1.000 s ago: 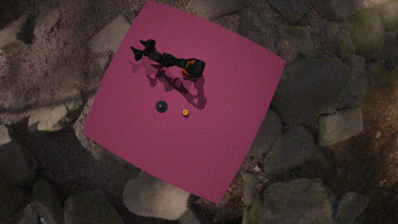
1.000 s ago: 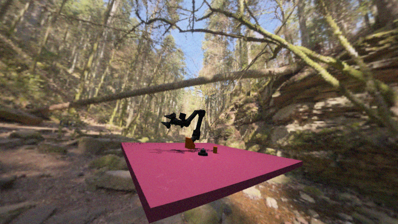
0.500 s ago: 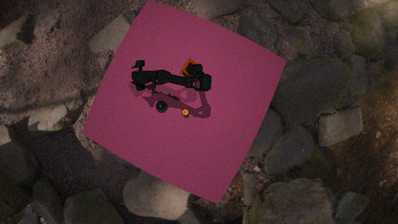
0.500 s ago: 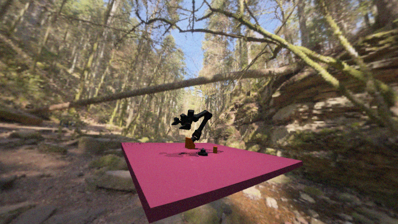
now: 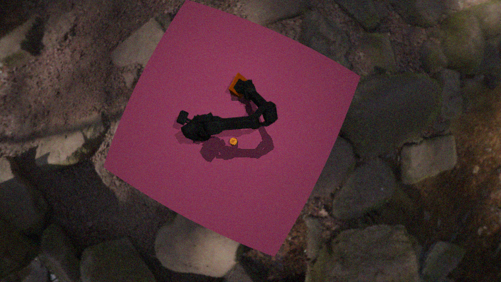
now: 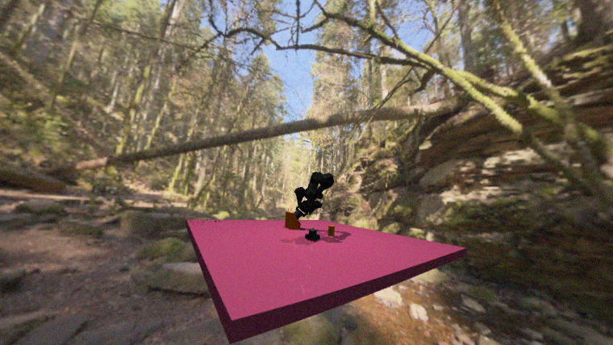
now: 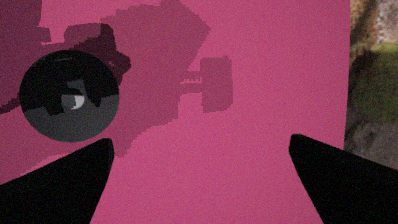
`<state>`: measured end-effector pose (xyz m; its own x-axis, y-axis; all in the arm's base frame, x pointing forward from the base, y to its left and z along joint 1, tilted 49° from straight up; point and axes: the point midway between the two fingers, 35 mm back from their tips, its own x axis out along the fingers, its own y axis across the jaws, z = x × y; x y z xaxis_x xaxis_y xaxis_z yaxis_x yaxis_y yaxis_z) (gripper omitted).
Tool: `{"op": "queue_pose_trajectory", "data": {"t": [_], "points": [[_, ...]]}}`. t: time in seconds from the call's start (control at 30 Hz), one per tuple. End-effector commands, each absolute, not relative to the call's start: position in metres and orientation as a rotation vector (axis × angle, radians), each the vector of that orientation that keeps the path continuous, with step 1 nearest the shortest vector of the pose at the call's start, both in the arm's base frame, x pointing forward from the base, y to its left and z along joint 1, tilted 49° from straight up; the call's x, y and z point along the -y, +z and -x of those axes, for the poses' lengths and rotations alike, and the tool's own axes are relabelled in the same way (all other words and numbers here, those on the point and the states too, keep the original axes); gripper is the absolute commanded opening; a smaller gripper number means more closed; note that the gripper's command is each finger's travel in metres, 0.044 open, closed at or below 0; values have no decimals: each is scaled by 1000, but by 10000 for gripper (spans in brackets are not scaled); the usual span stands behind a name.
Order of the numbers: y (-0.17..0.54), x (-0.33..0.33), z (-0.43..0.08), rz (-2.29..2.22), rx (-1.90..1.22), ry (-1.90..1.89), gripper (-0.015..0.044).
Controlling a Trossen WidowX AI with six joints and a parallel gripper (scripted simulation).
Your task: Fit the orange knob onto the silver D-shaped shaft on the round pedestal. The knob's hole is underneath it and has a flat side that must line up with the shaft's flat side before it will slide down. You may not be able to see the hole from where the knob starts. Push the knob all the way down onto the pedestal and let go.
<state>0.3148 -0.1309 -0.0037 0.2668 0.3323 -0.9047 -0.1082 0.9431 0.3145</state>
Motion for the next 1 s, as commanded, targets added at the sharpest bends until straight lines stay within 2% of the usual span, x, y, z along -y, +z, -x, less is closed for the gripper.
{"op": "queue_pose_trajectory", "data": {"t": [0.0, 0.37, 0.6, 0.97], "points": [[45, 73, -316, -78, -1222, 657, 440], [146, -30, -279, 85, -1002, 1263, 440], [144, -31, -283, 86, -1001, 1265, 440], [113, -66, -282, 86, -999, 1266, 440]]}}
